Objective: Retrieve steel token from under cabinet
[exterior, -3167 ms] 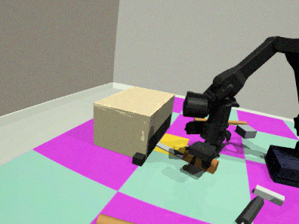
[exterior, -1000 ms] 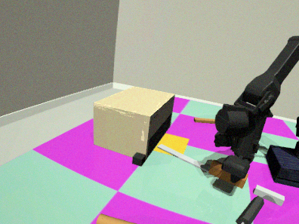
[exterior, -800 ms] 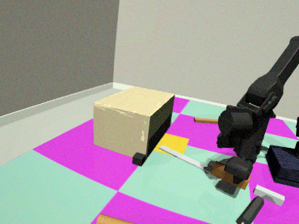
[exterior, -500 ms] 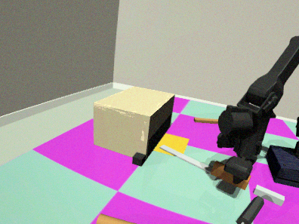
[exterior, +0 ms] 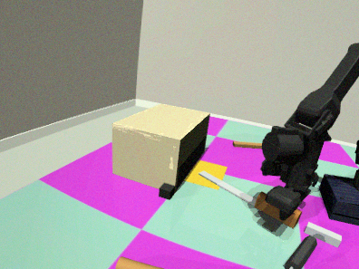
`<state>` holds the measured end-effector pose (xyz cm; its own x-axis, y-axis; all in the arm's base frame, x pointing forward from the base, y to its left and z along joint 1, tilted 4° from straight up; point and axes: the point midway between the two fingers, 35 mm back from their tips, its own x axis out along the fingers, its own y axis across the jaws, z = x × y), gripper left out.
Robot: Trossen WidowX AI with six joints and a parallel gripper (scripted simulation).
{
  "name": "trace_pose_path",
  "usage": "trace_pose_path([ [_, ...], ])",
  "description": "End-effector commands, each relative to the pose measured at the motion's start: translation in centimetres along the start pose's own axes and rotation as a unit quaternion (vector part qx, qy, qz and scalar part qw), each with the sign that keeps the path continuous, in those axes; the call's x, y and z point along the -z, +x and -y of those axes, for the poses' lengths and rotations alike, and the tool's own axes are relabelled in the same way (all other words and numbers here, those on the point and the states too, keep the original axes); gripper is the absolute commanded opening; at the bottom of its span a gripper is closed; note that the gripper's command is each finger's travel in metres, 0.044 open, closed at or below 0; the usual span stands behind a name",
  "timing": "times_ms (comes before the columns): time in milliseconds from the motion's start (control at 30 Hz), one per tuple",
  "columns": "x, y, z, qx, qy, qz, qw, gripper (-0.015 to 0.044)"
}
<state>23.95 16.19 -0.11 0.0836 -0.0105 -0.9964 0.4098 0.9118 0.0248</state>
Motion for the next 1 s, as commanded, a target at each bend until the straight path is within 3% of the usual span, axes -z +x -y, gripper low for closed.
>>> trace_pose_path([
  [0, -0.1, -0.1, 0.0, 0.000, 0.022, 0.001, 1.000, 0.0000],
  [967, -1.5, -0.2, 1.9, 0.001, 0.040, 0.001, 0.999, 0.0000],
])
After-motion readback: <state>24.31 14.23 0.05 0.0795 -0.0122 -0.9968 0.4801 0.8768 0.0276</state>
